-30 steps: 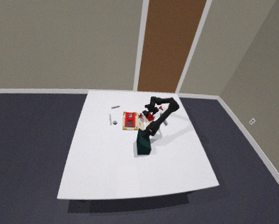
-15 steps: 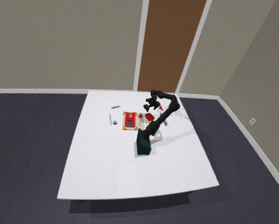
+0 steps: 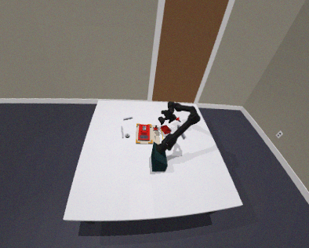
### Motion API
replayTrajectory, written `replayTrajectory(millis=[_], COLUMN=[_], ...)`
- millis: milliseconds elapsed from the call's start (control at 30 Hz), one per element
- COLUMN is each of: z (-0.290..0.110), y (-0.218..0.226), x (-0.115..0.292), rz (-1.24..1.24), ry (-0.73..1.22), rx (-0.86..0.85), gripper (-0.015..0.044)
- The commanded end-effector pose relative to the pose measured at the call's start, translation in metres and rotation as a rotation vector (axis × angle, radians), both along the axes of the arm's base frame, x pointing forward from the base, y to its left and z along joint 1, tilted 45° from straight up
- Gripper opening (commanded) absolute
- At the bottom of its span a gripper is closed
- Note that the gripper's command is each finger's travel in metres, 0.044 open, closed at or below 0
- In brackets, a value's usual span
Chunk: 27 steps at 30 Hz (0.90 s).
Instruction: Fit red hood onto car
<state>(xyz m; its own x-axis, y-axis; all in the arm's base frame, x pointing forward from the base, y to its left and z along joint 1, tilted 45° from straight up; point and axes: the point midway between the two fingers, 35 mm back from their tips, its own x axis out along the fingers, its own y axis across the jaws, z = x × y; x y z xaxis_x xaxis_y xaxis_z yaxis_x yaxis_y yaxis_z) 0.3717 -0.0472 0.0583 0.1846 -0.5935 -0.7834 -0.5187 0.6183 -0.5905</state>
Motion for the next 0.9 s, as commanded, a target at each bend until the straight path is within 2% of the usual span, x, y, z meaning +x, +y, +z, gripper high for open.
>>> replayTrajectory(millis=[0, 233, 433, 867], z=[-0.013, -0.019, 0.004, 0.004], y=[-0.013, -0.024, -0.027, -0.029], x=[-0.005, -0.008, -0.023, -0.023], rz=[0.038, 0.298, 0.593, 0.604], ry=[-0.054, -0.314, -0.564, -0.572], rx=[0.154, 0.414, 0.432, 0.429], gripper=[0.0440, 0.0440, 0.0440, 0.0440])
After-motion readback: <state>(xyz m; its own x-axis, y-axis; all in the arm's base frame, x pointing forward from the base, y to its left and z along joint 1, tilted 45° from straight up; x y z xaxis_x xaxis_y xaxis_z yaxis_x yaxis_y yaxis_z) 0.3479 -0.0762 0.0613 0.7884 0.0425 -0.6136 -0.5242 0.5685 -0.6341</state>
